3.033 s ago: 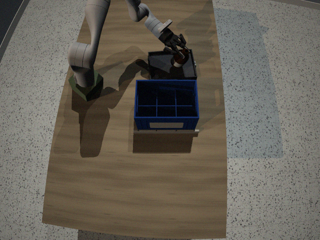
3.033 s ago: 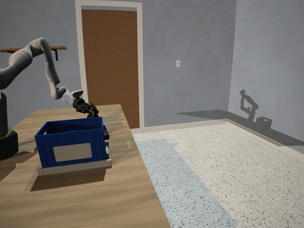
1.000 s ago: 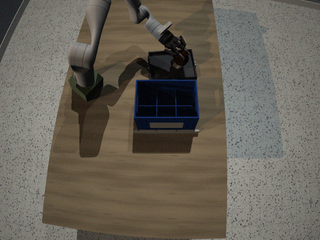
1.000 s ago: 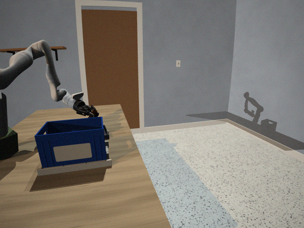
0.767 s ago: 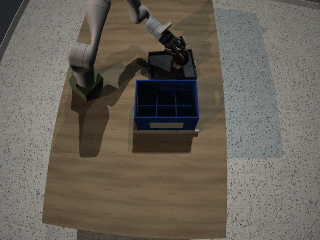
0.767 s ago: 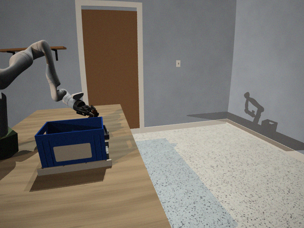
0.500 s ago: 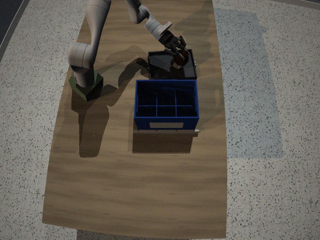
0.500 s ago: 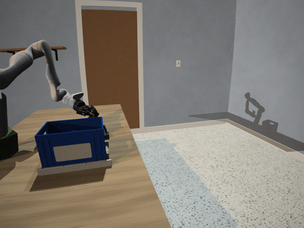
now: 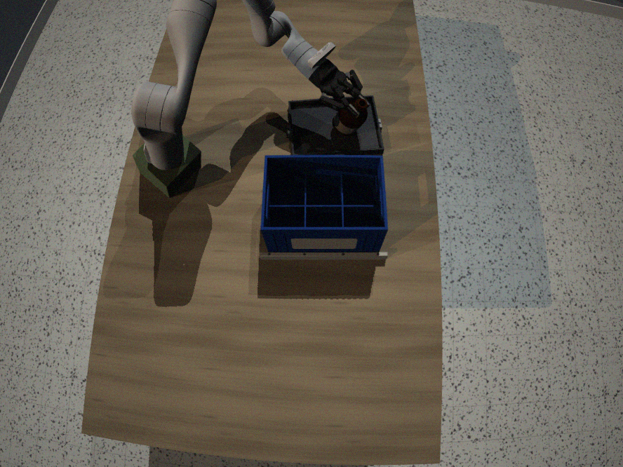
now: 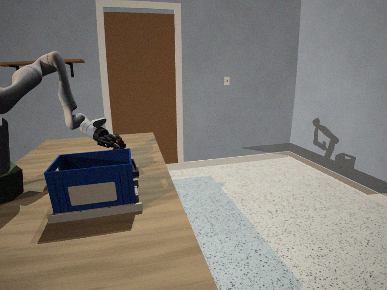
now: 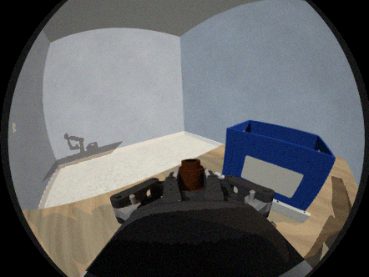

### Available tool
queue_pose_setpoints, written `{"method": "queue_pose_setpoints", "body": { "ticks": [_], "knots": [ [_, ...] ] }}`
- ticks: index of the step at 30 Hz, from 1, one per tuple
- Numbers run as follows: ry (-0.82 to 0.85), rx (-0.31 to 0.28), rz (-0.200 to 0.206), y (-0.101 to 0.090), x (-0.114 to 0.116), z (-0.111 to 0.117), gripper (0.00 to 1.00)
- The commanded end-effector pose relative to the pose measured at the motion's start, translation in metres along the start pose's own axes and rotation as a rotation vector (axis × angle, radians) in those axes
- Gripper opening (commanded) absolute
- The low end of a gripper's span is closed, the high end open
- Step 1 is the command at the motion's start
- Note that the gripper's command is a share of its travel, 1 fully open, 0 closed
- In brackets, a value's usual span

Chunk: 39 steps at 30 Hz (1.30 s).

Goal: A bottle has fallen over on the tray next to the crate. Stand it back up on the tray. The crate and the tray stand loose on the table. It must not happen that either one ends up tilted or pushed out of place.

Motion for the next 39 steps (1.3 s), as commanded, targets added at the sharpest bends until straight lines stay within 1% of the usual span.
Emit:
{"method": "queue_pose_setpoints", "body": {
  "ticks": [1, 39],
  "knots": [
    [0.004, -0.009, 0.002, 0.0001, -0.0007, -0.0055, 0.0],
    [0.003, -0.009, 0.001, 0.0013, -0.0001, -0.0086, 0.0]
  ]
}}
Point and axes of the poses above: the point where the finger pads meet when closed, its own y axis out along the fingers, its own x axis across the jaws, z = x × y, the point moved 1 cm from there along -y, back along the fingers, and after that the axes turned 7 degrees about y, right-handed, at the moved point
